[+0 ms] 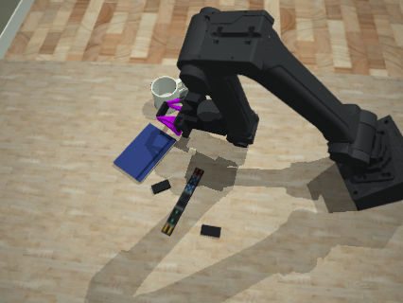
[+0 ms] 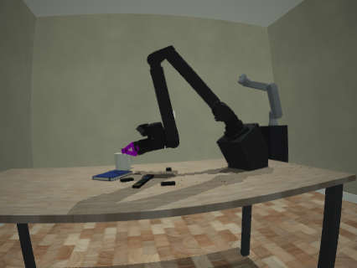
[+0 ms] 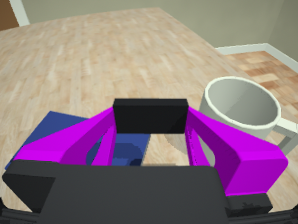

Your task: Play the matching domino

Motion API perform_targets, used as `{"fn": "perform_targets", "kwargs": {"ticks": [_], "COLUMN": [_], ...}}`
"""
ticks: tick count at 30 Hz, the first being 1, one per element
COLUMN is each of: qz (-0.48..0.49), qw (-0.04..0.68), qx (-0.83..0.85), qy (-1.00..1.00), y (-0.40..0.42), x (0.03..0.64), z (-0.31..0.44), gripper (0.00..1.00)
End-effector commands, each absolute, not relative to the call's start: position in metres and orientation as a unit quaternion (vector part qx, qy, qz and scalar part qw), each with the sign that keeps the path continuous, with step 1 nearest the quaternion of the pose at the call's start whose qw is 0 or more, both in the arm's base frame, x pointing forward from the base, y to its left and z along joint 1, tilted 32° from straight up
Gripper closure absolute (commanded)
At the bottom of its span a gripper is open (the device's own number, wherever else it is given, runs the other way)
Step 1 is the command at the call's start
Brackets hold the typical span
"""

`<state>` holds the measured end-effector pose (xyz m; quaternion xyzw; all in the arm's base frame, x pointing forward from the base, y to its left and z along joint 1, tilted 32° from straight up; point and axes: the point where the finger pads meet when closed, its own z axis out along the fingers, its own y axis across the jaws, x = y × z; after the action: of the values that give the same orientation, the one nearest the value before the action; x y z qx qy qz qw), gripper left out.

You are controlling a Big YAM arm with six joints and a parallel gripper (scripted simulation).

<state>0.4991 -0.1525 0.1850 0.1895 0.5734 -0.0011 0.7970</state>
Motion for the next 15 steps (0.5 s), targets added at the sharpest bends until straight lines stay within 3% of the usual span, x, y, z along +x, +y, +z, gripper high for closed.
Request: {"fn": "perform_targets", "kwargs": {"ticks": [1, 15], "qz": [-0.002, -0.001], "qw": [0.803, 0.802], "qx": [0.183, 0.184], "qy": [0.566, 0.569], "y": [-0.148, -0.147], "x": [0.504, 0.508], "z": [0.188, 0.174], "gripper": [0.52, 0.52]}}
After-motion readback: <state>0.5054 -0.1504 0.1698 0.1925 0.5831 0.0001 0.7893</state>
